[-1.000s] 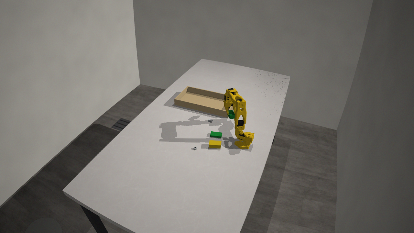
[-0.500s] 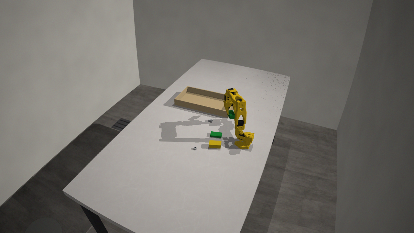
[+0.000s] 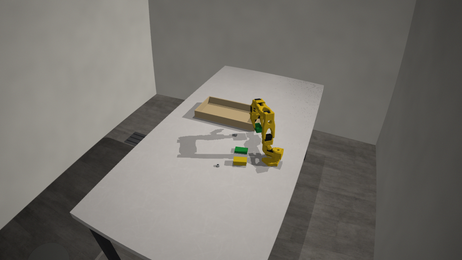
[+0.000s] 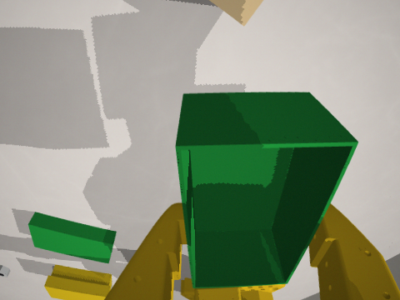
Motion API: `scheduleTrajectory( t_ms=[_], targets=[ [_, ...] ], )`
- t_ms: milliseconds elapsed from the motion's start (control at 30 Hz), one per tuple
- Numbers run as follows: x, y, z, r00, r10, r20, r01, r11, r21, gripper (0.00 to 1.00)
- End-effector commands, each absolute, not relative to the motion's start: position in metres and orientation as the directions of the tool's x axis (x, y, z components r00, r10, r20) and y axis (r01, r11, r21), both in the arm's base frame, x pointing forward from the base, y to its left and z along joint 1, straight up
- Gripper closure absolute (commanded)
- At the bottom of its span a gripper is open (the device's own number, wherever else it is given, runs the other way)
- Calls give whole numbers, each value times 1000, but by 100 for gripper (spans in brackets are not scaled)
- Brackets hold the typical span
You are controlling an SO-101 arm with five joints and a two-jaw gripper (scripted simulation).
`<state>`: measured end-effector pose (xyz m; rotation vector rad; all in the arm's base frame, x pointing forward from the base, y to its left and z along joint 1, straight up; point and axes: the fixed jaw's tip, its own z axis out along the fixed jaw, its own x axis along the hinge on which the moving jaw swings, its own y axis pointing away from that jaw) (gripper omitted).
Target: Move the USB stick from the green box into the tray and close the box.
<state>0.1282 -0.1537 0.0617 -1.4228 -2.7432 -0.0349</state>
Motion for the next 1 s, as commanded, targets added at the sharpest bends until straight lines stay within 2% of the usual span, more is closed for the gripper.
scheduleTrajectory(
  t_ms=[0, 200, 433, 967],
  targets=[
    [133, -156, 72, -574, 819, 0, 819, 574, 0, 80],
    [141, -146, 73, -574, 819, 0, 819, 574, 0, 80],
    [160, -110, 73, -574, 819, 0, 819, 574, 0, 80],
    [172, -61, 72, -574, 819, 0, 819, 574, 0, 80]
  ],
)
